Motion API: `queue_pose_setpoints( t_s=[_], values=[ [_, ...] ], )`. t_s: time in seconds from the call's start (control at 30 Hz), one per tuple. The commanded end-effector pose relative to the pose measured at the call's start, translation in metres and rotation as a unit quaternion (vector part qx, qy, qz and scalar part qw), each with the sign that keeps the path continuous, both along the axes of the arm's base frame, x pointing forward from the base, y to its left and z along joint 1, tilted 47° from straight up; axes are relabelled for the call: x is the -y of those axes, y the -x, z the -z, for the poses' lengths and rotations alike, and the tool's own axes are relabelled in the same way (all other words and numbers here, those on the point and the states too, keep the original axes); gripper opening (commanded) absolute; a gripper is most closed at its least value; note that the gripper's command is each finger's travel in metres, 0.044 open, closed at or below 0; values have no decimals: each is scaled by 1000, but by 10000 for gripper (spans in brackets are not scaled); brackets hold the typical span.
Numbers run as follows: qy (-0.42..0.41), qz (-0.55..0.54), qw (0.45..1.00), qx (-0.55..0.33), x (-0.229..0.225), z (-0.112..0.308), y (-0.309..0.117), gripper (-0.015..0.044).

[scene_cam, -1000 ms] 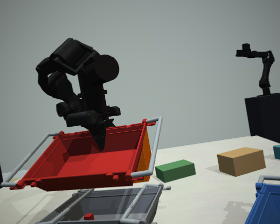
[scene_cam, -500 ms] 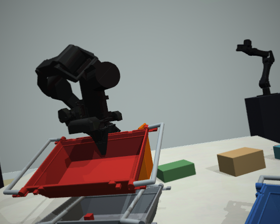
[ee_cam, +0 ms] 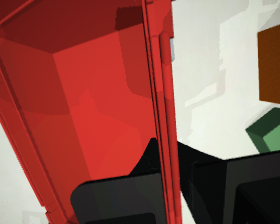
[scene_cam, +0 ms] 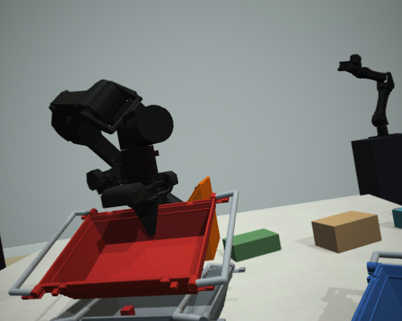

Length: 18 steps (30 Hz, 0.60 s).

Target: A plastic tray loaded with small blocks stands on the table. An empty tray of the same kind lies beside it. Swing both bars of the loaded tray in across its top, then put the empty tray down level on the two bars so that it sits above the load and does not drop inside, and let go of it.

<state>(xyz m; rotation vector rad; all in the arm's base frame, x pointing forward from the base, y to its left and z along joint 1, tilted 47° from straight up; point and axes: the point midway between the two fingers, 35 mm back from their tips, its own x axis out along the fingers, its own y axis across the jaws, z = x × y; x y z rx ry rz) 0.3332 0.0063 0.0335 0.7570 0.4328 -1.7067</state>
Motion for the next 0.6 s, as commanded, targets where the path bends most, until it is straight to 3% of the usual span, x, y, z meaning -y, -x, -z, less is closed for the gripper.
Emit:
queue_pose_setpoints(
  t_s=[0.0,0.57],
  values=[
    [1,-12,1000,10,-1,-1,-2,0],
    [2,-12,1000,10,7,9,6,0]
  ],
)
